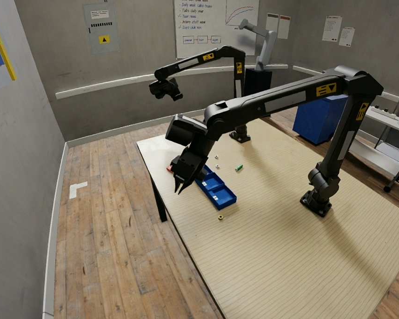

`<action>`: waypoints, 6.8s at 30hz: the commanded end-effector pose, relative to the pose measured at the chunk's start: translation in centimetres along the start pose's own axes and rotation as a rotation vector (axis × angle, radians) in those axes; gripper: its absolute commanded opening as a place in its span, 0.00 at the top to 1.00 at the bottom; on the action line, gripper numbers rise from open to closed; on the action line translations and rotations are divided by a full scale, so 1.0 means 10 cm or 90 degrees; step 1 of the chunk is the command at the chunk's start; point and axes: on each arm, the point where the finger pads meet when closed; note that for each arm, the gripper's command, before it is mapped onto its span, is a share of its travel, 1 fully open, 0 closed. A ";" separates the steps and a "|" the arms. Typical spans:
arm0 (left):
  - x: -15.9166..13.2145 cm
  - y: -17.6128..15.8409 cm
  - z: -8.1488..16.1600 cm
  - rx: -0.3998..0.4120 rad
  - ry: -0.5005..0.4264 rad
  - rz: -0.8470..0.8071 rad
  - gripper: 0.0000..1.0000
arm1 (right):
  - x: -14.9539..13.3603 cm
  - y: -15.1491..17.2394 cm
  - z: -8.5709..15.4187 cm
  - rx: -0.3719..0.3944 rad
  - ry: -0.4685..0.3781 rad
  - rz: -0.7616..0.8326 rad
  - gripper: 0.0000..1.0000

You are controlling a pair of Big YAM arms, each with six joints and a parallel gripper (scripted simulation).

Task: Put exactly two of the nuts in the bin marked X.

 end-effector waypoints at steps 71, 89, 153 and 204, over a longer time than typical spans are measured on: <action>-2.04 0.57 1.57 0.162 0.272 -0.490 0.91 | -0.04 -0.04 -0.03 0.003 0.002 -0.009 0.00; -2.08 0.47 1.59 0.150 0.269 -0.489 0.91 | -0.04 -0.04 -0.03 0.003 0.002 -0.009 0.00; -2.95 0.39 -0.44 0.156 0.267 -0.464 0.91 | -0.04 -0.04 -0.03 0.003 0.002 -0.009 0.00; -2.92 0.17 -0.14 0.137 0.263 -0.465 0.91 | -0.04 -0.04 -0.03 0.003 0.002 -0.009 0.00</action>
Point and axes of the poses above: on each arm, the point where the finger pads meet when closed, its own z axis back along the fingers, its own y axis across the jaws, x = y × z, and after that the axes turned 6 degrees about z, right-handed
